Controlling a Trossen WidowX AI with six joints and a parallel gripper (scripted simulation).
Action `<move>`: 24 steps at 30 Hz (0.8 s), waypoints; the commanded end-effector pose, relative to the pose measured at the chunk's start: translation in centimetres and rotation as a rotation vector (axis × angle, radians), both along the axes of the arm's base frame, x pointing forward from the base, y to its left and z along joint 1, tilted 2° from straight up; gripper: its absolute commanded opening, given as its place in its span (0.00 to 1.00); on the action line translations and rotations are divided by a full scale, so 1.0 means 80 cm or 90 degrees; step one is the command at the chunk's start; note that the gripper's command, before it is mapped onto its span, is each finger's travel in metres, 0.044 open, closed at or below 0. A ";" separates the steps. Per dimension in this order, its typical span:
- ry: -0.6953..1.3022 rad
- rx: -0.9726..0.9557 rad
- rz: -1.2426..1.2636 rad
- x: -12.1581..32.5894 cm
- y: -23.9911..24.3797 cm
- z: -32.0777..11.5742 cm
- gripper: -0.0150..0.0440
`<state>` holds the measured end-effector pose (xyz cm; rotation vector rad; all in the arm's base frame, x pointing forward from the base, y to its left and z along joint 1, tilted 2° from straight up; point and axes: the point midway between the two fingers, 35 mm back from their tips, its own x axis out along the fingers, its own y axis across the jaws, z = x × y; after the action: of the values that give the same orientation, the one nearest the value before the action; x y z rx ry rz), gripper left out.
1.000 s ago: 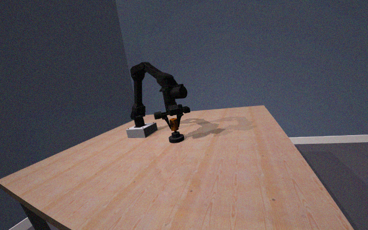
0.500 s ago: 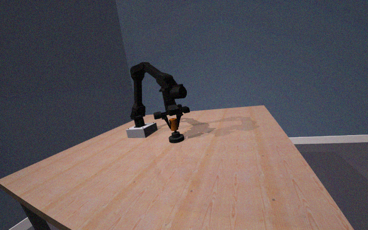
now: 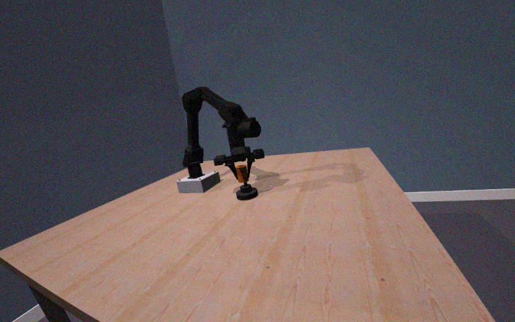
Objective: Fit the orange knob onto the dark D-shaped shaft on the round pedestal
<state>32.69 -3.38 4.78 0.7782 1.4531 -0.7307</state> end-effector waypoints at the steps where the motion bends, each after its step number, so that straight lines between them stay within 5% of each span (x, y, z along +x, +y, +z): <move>1: -0.005 -0.003 -0.008 0.003 -0.001 0.004 0.25; 24: -0.006 -0.004 -0.008 0.010 -0.002 0.002 0.25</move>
<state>33.33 -3.47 4.63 0.7853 1.4458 -0.7348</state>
